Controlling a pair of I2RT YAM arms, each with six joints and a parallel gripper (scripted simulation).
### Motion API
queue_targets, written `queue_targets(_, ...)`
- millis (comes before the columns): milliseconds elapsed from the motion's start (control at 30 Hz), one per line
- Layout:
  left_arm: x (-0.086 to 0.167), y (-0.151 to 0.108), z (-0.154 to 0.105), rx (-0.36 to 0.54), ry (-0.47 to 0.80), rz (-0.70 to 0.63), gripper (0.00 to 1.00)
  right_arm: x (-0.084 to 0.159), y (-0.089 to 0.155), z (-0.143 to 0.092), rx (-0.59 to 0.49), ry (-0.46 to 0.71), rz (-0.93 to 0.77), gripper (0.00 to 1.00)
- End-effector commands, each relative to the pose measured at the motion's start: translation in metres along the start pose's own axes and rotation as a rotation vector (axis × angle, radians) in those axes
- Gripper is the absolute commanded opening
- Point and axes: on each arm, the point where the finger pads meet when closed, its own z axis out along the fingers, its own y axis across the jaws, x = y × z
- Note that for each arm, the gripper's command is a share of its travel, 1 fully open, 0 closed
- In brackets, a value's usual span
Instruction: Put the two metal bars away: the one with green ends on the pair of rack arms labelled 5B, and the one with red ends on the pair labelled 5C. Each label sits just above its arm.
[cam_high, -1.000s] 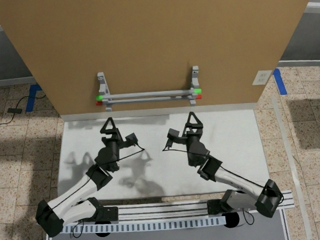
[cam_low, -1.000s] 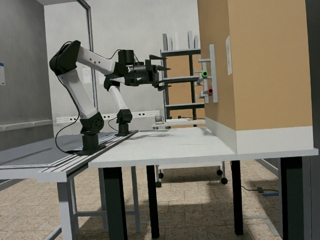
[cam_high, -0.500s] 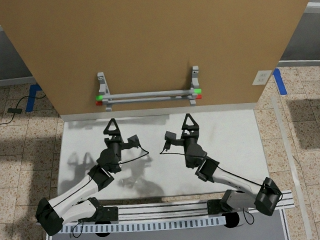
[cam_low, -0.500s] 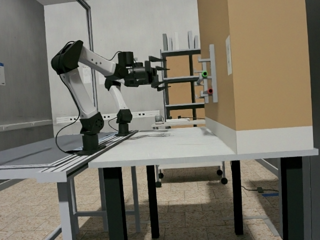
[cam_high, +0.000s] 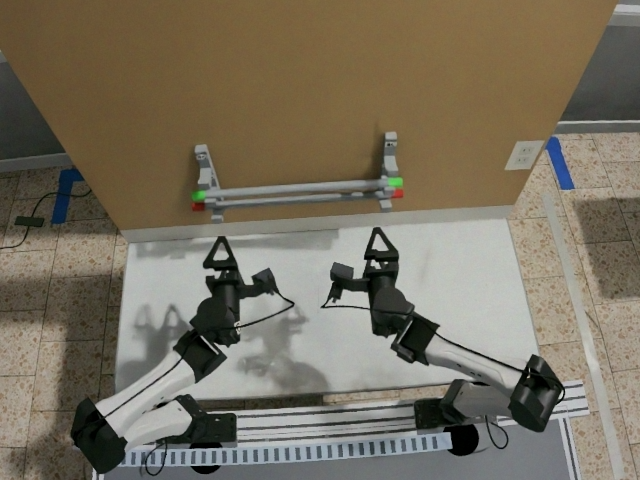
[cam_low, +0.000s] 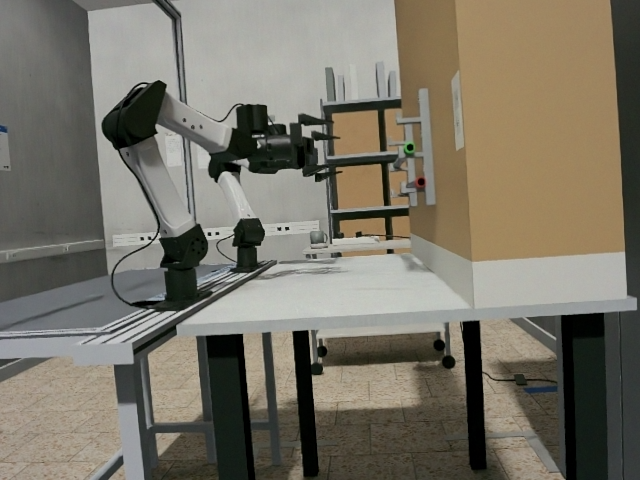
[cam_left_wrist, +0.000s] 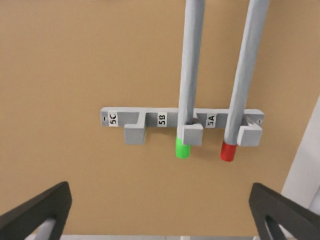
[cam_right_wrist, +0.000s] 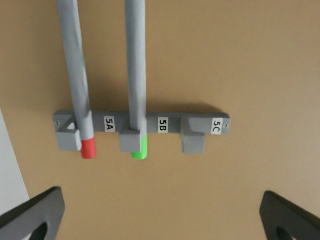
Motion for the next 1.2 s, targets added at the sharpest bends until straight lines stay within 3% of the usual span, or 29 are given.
queue_targets(0, 0.0016, -0.0014, -0.0017, 0.000, -0.011, 0.006, 1.00, 0.0066, -0.0007, -0.0008, 0.005, 0.004, 0.000, 1.00)
queue_targets(1167, 0.0047, -0.0004, -0.0016, 0.000, -0.011, 0.006, 1.00, 0.0097, -0.0008, -0.0008, 0.005, 0.004, 0.000, 1.00)
